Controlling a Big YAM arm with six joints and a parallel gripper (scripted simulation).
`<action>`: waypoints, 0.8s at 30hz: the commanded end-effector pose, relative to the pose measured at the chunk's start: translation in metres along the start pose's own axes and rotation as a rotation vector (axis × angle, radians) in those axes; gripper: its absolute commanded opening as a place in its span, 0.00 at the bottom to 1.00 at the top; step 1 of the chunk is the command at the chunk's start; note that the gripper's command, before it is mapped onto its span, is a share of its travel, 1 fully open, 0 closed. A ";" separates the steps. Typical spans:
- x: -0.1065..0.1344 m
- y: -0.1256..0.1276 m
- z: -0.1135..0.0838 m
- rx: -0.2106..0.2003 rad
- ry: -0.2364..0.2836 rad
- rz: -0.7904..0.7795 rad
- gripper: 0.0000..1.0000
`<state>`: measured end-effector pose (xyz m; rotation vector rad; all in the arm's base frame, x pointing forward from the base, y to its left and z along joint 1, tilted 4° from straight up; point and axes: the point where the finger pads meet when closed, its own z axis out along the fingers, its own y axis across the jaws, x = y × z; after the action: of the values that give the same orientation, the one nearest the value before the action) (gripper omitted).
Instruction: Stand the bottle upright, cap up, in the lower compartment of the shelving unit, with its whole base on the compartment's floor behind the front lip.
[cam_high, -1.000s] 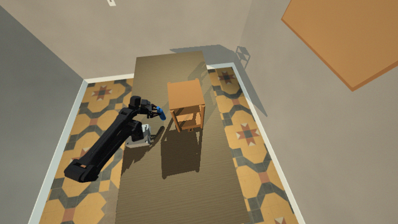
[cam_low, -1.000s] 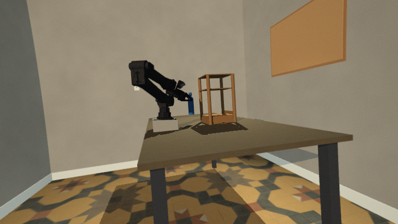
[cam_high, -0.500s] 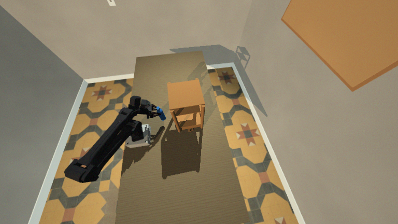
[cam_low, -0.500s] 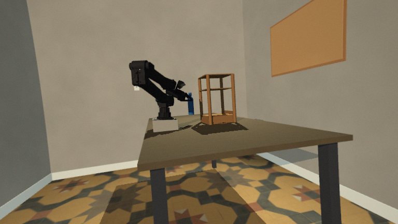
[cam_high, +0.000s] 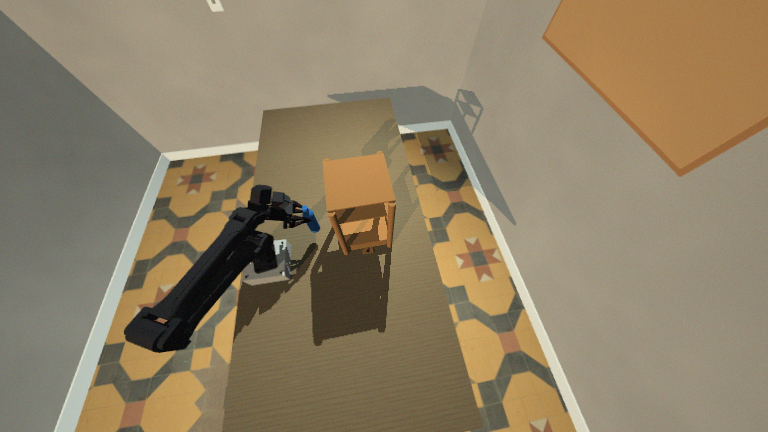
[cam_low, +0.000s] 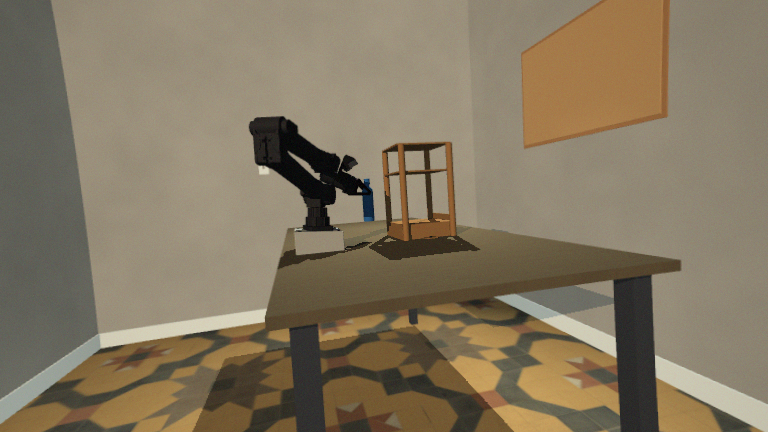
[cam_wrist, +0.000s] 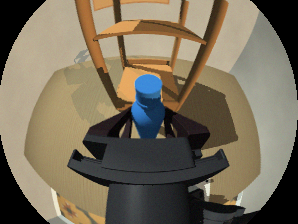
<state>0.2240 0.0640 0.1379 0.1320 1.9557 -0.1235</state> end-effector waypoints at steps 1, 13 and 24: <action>-0.048 0.010 -0.013 -0.024 -0.049 0.082 0.30; -0.070 0.008 0.028 -0.013 -0.067 0.072 0.30; -0.079 0.008 0.045 -0.011 -0.072 0.068 0.30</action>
<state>0.2634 0.0507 0.1415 0.1622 1.9715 -0.1274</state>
